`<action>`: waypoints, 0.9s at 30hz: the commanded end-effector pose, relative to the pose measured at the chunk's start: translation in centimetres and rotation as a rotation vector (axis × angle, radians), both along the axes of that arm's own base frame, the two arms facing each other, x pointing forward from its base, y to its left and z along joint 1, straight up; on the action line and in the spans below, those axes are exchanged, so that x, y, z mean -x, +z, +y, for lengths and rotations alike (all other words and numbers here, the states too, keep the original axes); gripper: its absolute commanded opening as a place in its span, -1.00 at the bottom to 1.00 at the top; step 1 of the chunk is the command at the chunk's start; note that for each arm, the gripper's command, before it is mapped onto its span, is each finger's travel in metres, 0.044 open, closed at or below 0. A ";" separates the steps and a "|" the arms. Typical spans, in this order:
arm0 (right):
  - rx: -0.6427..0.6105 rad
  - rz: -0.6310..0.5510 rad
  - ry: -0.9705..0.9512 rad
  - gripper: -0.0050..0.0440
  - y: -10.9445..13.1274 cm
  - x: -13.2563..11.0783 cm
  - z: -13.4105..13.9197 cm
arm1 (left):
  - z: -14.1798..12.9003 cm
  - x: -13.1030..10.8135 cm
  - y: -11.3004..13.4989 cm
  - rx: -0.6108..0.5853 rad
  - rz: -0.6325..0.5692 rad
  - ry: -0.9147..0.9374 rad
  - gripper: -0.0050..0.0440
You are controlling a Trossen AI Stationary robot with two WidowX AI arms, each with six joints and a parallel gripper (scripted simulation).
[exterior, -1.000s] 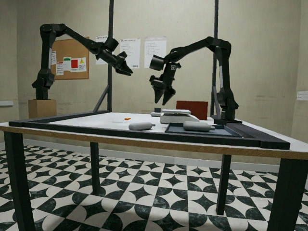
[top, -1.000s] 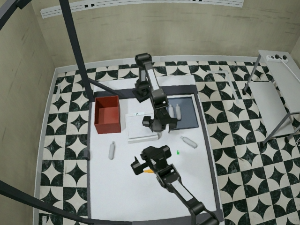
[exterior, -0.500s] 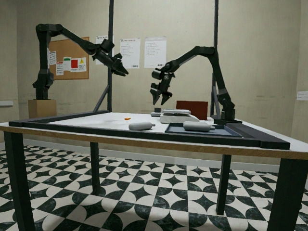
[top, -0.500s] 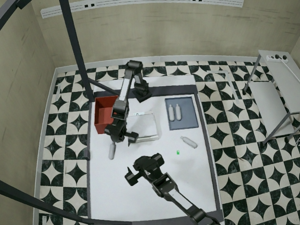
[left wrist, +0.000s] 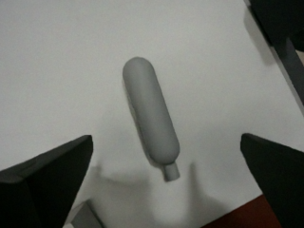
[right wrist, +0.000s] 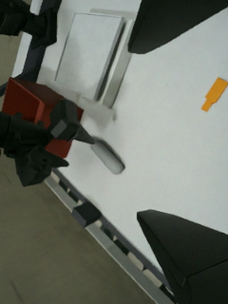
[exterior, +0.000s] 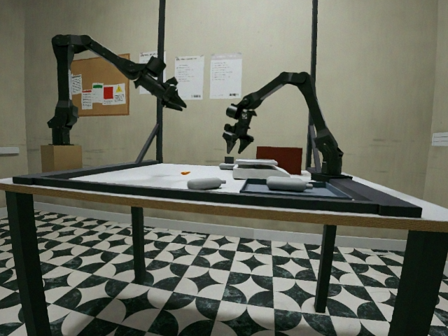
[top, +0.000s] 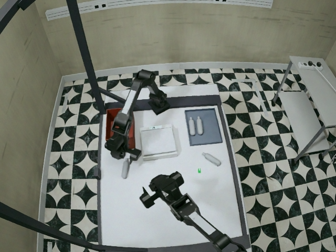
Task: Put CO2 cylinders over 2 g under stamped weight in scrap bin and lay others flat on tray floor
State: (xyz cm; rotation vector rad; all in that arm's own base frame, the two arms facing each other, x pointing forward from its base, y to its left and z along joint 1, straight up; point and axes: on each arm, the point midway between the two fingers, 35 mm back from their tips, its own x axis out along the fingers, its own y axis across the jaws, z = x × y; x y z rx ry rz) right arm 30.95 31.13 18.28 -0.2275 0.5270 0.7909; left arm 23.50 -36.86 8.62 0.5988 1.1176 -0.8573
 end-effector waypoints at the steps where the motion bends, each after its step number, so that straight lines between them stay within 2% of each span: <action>1: -0.020 -0.019 -0.004 1.00 1.2 0.0 0.0 | -0.5 -0.4 1.2 0.029 -0.018 0.009 1.00; 3: -0.020 -0.019 -0.004 1.00 1.2 0.0 0.0 | -0.5 -0.4 1.2 0.029 -0.018 0.009 1.00; 7: -0.020 -0.019 -0.004 1.00 1.2 0.0 0.0 | -0.3 -0.8 1.0 0.015 -0.029 -0.025 0.61; 11: -0.020 -0.019 -0.004 1.00 1.2 0.0 0.0 | -0.1 -1.7 1.0 -0.023 -0.069 -0.154 0.23; 13: -0.020 -0.019 -0.004 1.00 1.2 0.0 0.0 | 0.1 -2.2 1.0 -0.051 -0.098 -0.252 0.23; 15: -0.020 -0.019 -0.004 1.00 1.2 0.0 0.0 | 0.1 -2.2 1.0 -0.051 -0.098 -0.252 0.23; 20: -0.020 -0.019 -0.004 1.00 1.2 0.0 0.0 | 0.5 -3.6 0.9 -0.125 -0.167 -0.526 0.23; 27: -0.020 -0.019 -0.004 1.00 1.2 0.0 0.0 | 0.6 -4.0 0.6 -0.205 -0.229 -0.841 0.23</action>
